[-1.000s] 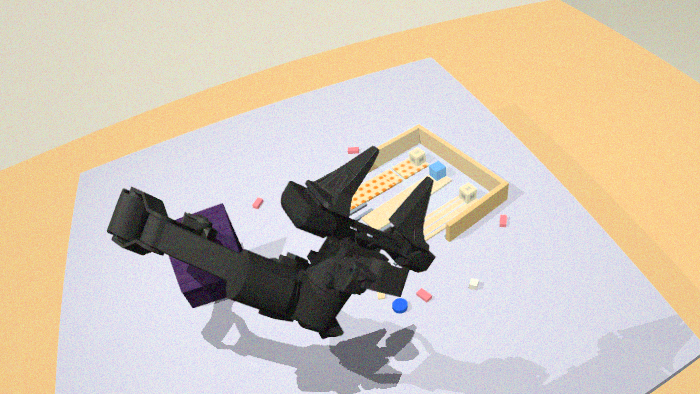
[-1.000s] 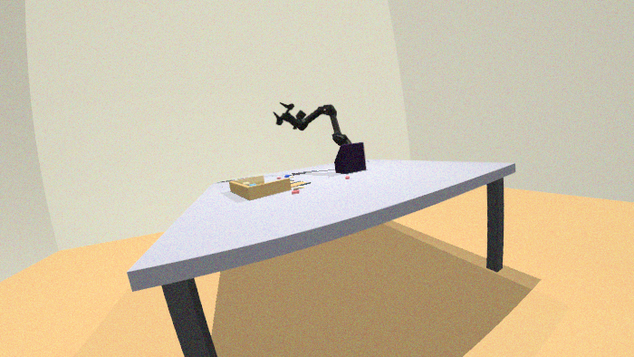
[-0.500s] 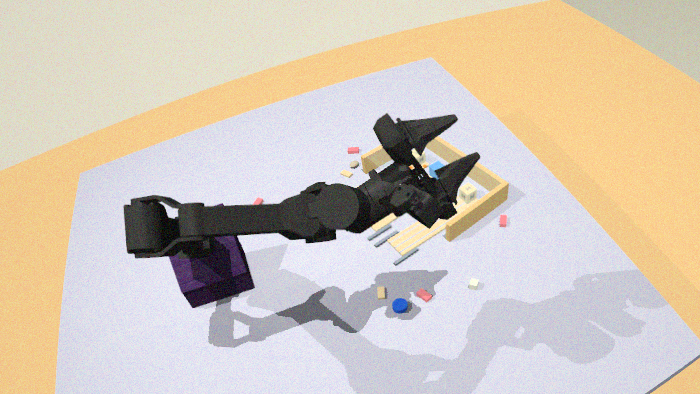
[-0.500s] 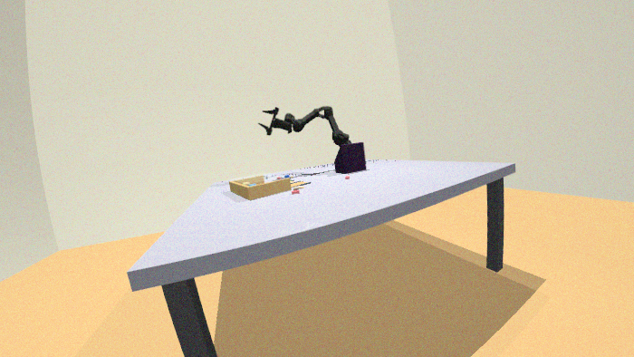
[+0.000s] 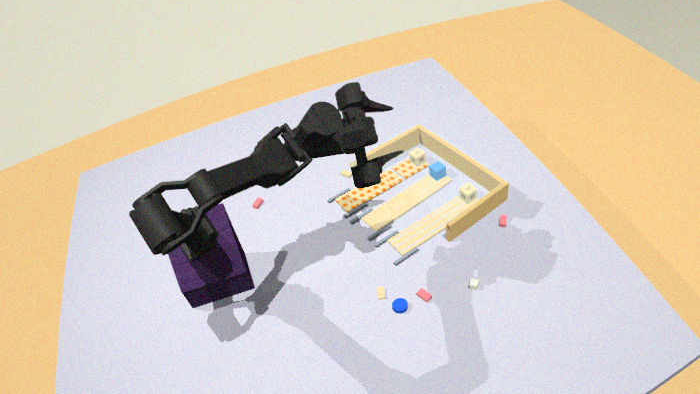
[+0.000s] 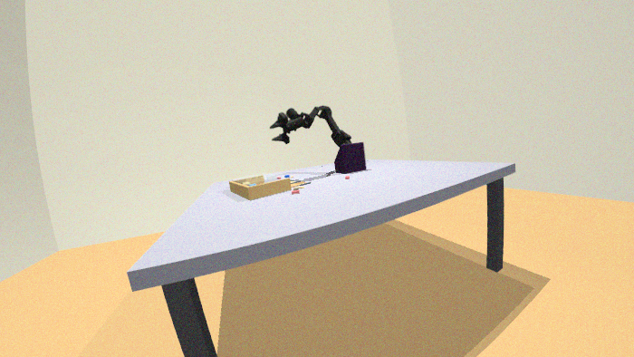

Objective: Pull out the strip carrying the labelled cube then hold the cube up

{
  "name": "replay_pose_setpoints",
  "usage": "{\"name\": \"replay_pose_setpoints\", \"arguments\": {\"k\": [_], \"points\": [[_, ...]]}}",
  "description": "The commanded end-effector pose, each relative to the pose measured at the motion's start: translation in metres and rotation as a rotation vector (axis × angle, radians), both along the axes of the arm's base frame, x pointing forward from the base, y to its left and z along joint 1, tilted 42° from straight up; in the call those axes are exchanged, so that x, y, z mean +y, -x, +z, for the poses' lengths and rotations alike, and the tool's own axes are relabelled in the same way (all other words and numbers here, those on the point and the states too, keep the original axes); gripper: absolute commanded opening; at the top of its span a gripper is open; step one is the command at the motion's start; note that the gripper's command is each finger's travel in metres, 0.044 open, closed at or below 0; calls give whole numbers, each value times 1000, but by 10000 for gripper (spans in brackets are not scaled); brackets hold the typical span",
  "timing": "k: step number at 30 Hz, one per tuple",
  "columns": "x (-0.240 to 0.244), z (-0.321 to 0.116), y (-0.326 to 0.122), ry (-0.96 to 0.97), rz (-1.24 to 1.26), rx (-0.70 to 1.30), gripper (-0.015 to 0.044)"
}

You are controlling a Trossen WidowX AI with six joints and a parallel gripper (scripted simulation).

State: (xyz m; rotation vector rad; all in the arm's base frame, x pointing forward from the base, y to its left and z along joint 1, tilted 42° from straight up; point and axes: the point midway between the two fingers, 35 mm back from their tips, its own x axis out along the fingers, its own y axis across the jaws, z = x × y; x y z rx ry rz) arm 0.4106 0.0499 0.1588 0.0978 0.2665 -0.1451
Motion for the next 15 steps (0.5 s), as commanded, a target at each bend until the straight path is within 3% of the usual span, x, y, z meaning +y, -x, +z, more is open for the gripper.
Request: {"name": "replay_pose_setpoints", "arguments": {"k": [1, 7, 15], "points": [[11, -44, 30, 263, -2, 159, 400], [14, -96, 88, 759, 44, 393, 400], [14, -97, 90, 775, 46, 400, 400]]}}
